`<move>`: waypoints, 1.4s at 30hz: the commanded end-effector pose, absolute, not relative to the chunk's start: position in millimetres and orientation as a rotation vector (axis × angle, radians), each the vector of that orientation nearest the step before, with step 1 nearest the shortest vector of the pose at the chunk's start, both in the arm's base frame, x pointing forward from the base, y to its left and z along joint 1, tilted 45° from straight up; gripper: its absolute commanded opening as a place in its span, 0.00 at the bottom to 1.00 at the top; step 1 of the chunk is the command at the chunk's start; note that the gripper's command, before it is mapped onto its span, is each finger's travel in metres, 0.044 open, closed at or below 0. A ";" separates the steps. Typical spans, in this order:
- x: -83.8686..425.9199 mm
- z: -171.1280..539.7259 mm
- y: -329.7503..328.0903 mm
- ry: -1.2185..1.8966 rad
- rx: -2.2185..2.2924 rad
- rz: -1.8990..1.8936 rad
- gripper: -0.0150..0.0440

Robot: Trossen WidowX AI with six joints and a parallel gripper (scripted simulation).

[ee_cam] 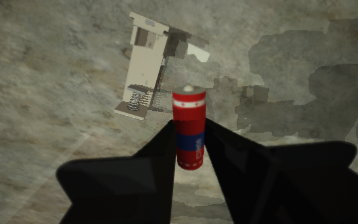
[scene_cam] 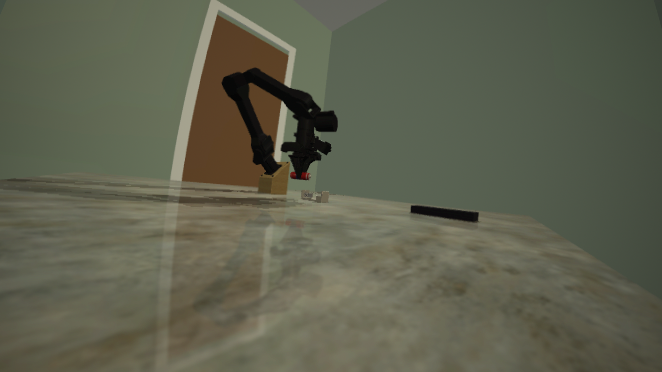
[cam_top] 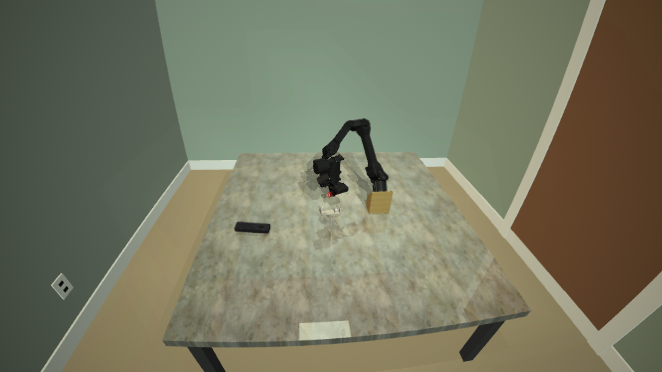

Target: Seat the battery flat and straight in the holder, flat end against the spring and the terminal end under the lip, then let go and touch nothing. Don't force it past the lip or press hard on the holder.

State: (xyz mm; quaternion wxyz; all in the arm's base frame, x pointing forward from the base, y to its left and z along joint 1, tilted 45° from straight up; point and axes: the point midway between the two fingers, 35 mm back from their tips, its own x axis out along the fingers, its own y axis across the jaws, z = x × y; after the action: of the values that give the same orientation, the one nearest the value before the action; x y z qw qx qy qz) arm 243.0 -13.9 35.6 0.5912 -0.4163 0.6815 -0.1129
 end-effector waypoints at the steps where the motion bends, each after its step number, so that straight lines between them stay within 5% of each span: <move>1: 251.9 24.8 5.4 1.541 -0.849 -0.373 0.39; 42: 267.4 -23.9 5.9 1.230 -0.693 -0.419 0.39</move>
State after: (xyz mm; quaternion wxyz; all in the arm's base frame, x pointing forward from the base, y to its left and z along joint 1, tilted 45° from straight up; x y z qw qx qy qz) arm 267.7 9.7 -23.4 0.7338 -0.3115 0.5708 -0.1966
